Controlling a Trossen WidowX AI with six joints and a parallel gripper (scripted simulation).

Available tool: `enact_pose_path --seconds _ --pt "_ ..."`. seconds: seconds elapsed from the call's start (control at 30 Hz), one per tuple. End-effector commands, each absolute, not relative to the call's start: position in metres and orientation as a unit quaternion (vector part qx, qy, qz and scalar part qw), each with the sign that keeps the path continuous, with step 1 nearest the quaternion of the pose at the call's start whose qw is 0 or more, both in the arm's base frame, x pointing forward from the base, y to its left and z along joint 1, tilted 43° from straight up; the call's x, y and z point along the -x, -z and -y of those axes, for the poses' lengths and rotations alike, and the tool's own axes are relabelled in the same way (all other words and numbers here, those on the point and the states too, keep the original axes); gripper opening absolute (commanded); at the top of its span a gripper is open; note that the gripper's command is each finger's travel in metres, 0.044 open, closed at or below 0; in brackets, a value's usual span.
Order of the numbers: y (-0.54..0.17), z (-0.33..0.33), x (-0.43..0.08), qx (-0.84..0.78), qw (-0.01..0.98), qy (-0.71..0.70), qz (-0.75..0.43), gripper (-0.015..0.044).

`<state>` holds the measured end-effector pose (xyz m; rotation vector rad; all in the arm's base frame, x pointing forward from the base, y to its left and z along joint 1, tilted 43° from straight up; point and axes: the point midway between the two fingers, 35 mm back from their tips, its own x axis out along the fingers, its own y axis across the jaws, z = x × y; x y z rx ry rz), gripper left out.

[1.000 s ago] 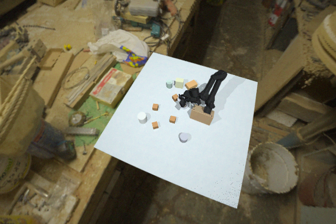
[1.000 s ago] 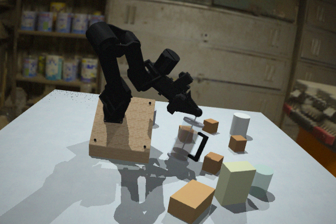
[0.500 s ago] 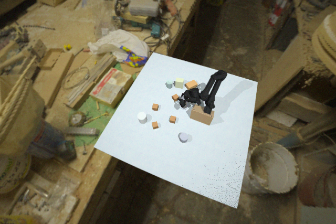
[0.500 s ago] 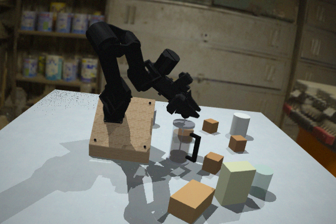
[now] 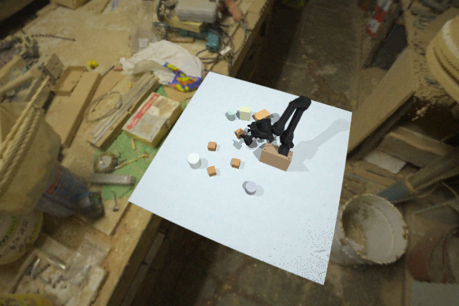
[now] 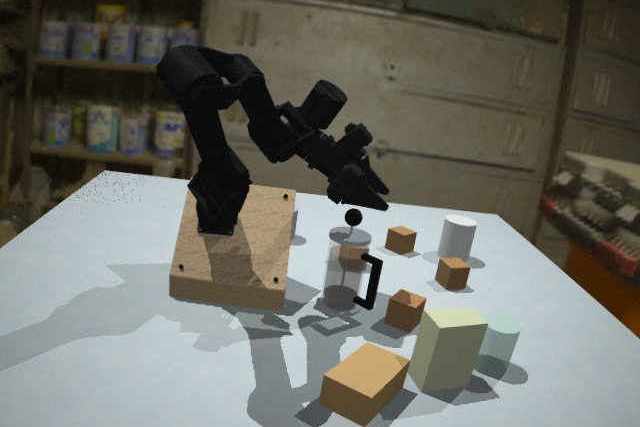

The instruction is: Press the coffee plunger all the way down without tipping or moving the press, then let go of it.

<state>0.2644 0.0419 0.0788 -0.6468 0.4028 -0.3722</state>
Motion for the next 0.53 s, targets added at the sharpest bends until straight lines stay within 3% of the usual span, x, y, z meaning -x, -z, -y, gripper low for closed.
enact_pose_path --seconds 0.0,0.5 --pt "-0.081 -0.051 -0.261 0.308 0.911 0.180 -0.206 0.0440" --pt "-0.135 -0.062 -0.214 0.321 0.901 0.197 -0.213 0.0440"
